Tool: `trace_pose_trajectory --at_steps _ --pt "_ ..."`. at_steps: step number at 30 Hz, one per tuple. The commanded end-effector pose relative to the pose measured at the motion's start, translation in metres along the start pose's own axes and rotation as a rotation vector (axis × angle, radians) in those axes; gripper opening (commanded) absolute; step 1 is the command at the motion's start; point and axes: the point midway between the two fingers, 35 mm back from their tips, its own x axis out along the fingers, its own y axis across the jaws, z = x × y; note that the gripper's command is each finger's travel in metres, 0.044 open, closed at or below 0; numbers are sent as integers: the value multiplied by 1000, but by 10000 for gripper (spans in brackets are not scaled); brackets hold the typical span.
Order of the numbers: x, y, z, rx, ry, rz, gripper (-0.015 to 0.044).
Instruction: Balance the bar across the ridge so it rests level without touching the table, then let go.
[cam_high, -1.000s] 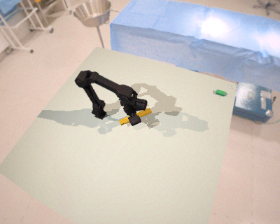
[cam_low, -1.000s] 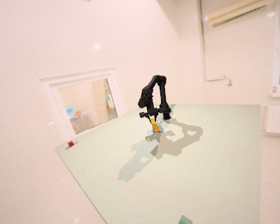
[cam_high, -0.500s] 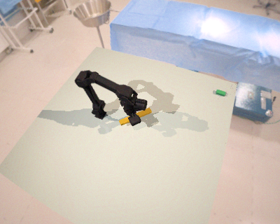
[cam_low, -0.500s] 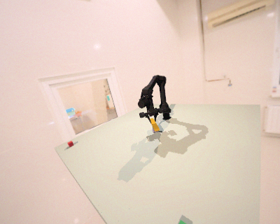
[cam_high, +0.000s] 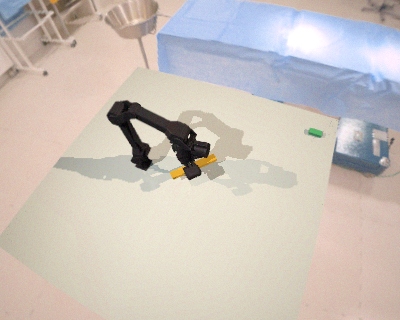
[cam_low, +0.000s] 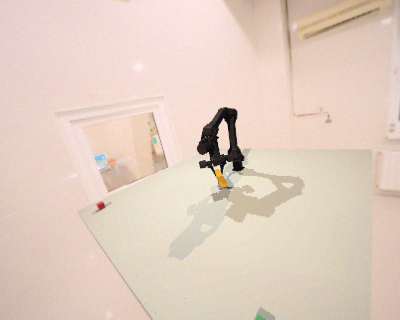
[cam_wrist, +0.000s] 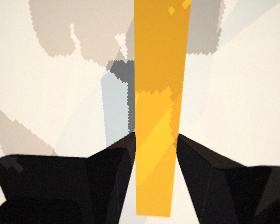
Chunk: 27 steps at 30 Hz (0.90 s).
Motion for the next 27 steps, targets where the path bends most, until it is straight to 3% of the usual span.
trace_pose_trajectory --at_steps 1,27 --pt "1 1 -1 -3 4 3 0" --pt "1 1 -1 -3 4 3 0"
